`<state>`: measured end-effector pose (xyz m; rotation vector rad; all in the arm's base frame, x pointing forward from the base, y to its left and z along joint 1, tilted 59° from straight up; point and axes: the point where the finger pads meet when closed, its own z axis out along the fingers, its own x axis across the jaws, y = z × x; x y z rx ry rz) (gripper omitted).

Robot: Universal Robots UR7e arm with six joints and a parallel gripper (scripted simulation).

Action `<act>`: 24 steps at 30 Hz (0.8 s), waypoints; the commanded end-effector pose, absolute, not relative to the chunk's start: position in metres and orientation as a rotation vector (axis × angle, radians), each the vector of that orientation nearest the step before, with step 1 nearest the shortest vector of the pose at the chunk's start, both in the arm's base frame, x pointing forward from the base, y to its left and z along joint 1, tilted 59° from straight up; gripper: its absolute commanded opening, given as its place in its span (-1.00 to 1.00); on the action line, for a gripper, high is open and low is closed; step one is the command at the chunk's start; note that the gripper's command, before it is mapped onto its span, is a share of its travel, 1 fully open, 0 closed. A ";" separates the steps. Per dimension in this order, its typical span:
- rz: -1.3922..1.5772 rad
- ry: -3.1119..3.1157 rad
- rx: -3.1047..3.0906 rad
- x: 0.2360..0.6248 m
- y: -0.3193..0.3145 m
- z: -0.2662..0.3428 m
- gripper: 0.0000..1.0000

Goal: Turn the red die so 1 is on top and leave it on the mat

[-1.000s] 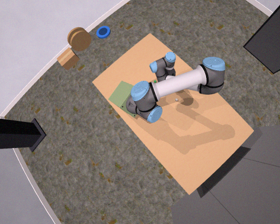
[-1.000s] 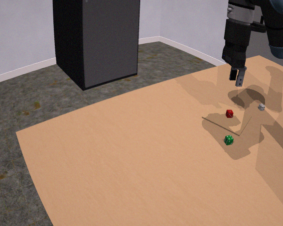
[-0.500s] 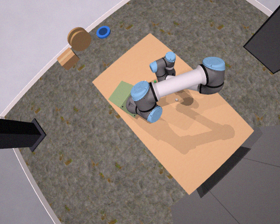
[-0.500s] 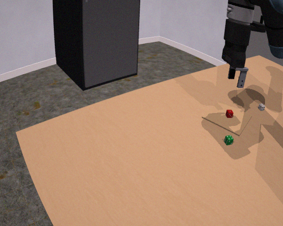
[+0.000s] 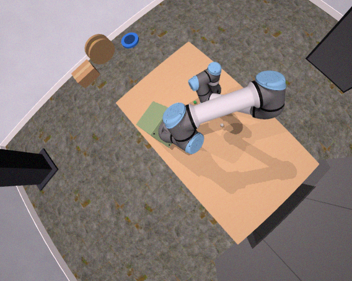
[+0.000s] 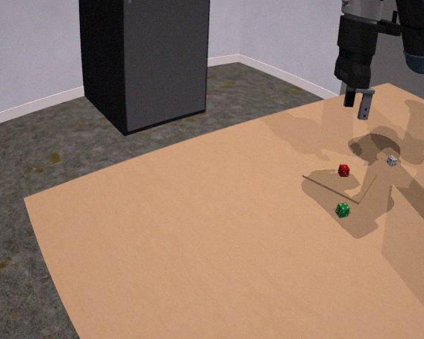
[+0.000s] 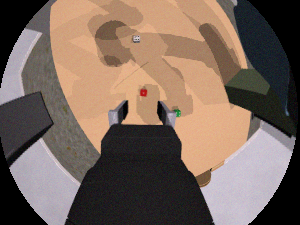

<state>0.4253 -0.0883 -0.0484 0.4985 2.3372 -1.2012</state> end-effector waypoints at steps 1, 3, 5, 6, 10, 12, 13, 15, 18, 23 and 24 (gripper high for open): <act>-1.202 2.339 0.501 0.423 -0.078 -0.042 1.00; -1.202 2.339 0.501 0.422 -0.073 -0.039 1.00; -1.202 2.339 0.501 0.420 -0.070 -0.037 1.00; -1.202 2.339 0.501 0.420 -0.068 -0.036 1.00; -1.202 2.339 0.501 0.419 -0.065 -0.034 1.00; -1.202 2.339 0.501 0.419 -0.065 -0.034 1.00; -1.202 2.339 0.501 0.419 -0.065 -0.034 1.00; -1.202 2.339 0.501 0.419 -0.065 -0.034 1.00; -1.202 2.339 0.501 0.419 -0.065 -0.034 1.00; -1.202 2.339 0.501 0.419 -0.065 -0.034 1.00; -1.202 2.339 0.501 0.419 -0.065 -0.034 1.00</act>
